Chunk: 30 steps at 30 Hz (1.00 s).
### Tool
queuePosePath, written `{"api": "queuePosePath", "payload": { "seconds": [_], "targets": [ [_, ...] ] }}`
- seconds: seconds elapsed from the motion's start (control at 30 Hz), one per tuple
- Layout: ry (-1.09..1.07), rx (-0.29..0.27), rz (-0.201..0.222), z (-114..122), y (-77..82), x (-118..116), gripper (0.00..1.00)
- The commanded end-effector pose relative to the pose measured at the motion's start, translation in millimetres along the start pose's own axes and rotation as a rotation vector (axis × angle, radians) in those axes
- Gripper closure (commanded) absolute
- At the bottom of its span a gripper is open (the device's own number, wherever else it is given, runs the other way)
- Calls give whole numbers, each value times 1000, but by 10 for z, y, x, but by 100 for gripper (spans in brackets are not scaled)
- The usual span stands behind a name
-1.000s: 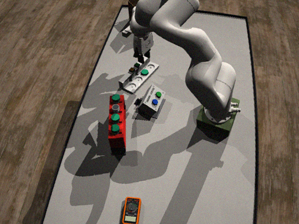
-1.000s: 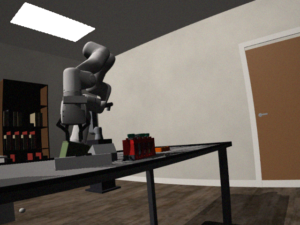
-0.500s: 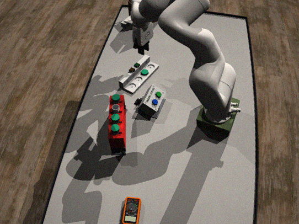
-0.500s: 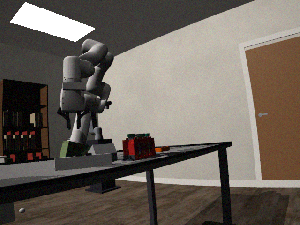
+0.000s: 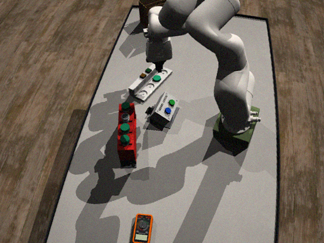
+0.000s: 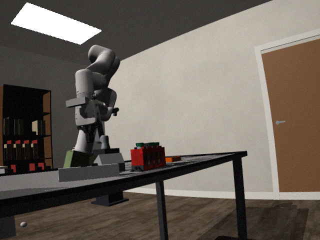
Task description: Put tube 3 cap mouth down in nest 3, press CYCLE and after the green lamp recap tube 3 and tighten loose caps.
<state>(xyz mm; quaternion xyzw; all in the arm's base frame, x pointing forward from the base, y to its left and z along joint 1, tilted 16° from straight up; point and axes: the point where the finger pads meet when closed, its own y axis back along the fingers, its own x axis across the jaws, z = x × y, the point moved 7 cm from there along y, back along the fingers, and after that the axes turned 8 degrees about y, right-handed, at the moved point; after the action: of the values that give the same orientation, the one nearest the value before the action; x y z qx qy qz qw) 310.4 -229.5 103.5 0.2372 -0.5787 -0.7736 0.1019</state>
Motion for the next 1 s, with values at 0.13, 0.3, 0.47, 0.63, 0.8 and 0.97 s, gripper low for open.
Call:
{"api": "queuePosePath", "payload": {
  "seconds": [0.13,0.3,0.47,0.63,0.8,0.97],
  "targets": [
    [-455,39,32,419,-83,-102,100],
    [-603,43,32,751,-173,-159,100],
    [-603,43,32,1009,-244,-201,100],
    [-603,43,32,1327,-331,-253,100],
    [-603,43,32,1612,-409,-299,100],
    [-603,43,32,1612,-409,-299,100]
  ]
}}
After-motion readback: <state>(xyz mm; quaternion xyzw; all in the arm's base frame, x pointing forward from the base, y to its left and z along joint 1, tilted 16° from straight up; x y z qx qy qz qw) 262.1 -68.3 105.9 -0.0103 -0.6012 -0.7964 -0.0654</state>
